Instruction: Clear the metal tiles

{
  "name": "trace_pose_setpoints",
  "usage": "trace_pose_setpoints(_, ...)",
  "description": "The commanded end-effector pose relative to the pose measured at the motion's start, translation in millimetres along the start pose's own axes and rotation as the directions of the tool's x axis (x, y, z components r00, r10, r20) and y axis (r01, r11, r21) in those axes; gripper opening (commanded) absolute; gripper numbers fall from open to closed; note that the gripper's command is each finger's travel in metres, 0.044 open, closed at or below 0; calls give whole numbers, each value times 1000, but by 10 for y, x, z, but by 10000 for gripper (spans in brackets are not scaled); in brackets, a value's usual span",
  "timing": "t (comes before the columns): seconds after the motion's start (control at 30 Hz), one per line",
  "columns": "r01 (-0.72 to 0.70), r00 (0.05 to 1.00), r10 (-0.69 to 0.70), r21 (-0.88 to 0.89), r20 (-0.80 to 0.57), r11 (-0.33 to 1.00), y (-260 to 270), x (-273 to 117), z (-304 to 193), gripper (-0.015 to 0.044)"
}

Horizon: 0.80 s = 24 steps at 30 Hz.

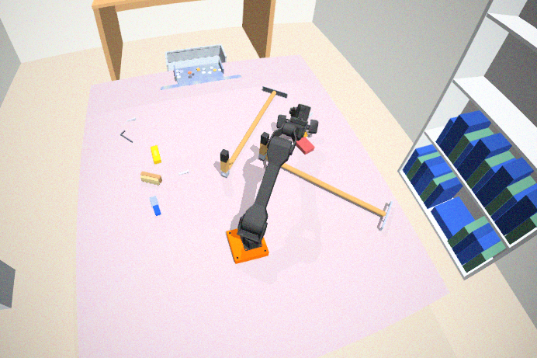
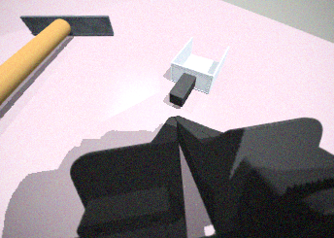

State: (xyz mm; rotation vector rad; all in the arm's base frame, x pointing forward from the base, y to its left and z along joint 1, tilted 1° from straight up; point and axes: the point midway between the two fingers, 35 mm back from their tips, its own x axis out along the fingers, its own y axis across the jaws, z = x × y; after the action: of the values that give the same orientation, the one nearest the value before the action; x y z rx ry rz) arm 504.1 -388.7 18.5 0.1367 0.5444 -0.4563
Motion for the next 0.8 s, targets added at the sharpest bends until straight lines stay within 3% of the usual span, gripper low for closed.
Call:
trace_pose_setpoints(0.0, 0, 1000, 0, 2, -18, 1000, -83, -17, -105, 0)
trace_pose_setpoints(0.77, 1, 1000, -1, 1, -19, 1000, -409, -192, -229, 0)
